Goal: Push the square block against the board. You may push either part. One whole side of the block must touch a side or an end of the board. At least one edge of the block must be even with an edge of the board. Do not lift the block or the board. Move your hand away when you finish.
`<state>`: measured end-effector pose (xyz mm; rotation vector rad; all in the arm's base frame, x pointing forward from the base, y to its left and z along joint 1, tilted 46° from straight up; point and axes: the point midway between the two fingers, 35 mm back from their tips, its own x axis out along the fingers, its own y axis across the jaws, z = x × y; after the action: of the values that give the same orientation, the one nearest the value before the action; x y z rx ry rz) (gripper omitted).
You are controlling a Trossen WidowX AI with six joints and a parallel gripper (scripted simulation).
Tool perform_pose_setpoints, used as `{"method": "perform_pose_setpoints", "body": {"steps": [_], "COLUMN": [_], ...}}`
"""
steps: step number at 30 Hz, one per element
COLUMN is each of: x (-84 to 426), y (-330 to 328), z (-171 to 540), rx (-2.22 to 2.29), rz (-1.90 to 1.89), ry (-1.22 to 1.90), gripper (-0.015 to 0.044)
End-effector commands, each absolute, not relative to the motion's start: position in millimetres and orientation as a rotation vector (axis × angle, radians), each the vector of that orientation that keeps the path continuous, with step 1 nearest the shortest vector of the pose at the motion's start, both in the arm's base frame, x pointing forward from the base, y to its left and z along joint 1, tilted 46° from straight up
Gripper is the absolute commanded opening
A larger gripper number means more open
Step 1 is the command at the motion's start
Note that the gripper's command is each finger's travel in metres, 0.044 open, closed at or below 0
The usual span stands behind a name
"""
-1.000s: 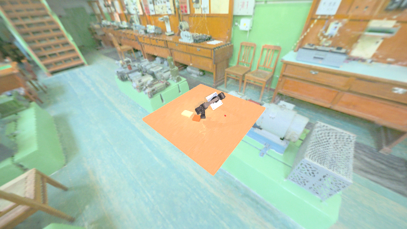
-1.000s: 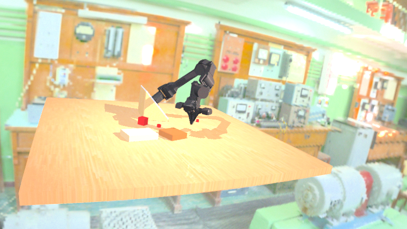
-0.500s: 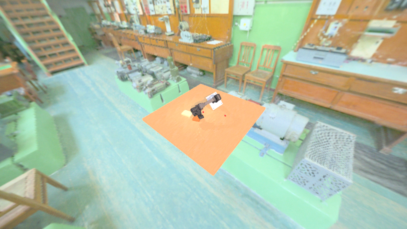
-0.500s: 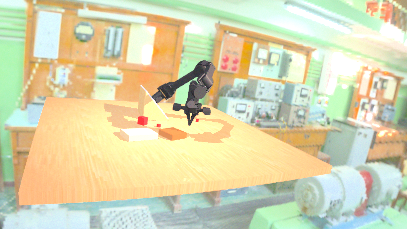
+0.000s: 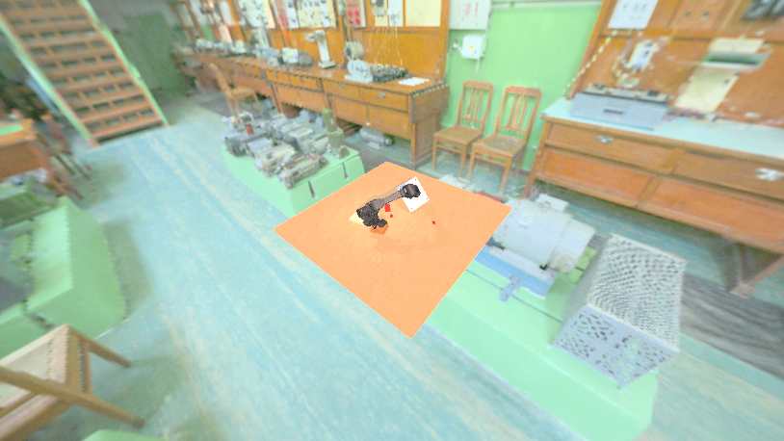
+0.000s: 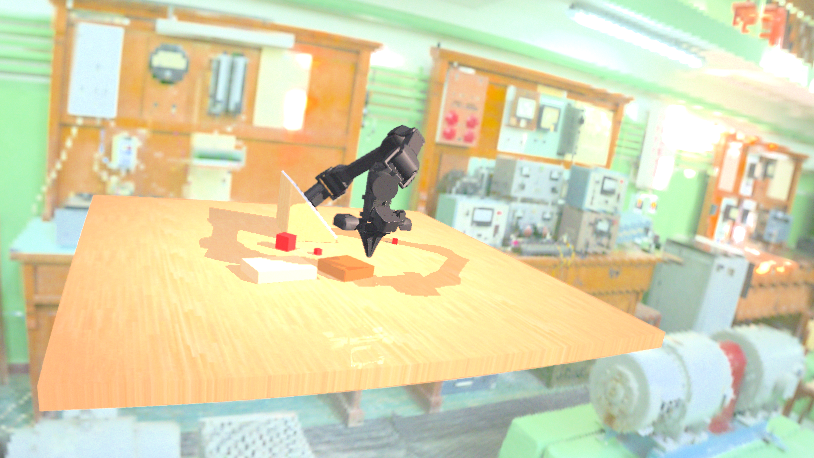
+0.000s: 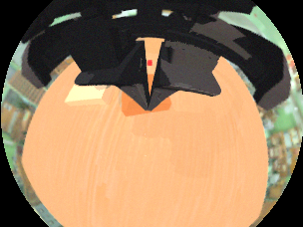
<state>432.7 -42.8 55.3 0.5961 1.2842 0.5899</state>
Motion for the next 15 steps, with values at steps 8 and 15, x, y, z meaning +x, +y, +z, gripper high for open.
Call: {"method": "perform_pose_setpoints", "body": {"steps": [8, 15], "x": [449.5, 452.5], "y": [-64.6, -56.3], "z": [33.6, 24.9], "rx": [0.355, 0.355], "rz": [0.757, 0.757], "ry": [1.178, 1.178], "gripper": [0.0, 0.0]}}
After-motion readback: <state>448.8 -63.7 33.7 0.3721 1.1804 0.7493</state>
